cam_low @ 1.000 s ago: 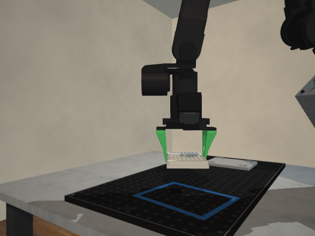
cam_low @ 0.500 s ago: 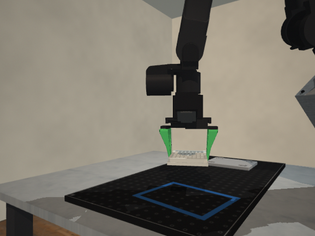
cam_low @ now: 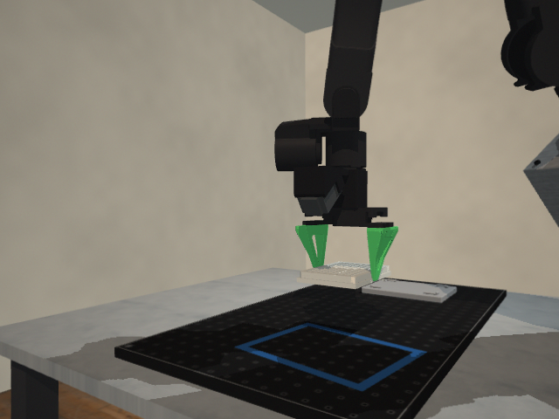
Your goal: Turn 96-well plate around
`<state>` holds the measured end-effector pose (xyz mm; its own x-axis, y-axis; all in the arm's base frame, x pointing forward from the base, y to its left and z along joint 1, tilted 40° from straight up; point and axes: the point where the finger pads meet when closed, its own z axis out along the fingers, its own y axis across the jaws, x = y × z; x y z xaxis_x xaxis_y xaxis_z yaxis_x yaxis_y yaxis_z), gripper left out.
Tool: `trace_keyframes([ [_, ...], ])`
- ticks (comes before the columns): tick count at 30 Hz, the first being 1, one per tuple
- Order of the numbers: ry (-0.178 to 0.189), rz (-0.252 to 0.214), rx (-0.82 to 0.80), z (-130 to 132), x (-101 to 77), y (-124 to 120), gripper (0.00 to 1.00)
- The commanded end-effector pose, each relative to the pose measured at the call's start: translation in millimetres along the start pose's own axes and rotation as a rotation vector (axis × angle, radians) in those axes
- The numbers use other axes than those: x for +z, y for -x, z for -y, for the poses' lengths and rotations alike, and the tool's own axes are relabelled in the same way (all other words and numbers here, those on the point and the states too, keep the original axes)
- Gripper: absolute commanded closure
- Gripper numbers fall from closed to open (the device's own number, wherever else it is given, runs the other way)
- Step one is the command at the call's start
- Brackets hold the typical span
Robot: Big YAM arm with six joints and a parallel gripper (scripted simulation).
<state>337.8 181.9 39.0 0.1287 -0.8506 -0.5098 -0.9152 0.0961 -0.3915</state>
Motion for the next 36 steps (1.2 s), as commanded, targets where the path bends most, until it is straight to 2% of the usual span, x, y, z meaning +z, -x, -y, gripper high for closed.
trace_keyframes([
  [1,-0.007,-0.007,0.158,1,0.5,-15,1.00],
  [10,-0.011,-0.005,0.458,3,-1.1,-45,1.00],
  [12,-0.011,-0.005,0.458,3,-1.1,-45,1.00],
  [15,-0.013,-0.004,0.539,4,-1.7,-55,1.00],
  [36,-0.019,-0.003,0.515,11,-4.9,-118,1.00],
])
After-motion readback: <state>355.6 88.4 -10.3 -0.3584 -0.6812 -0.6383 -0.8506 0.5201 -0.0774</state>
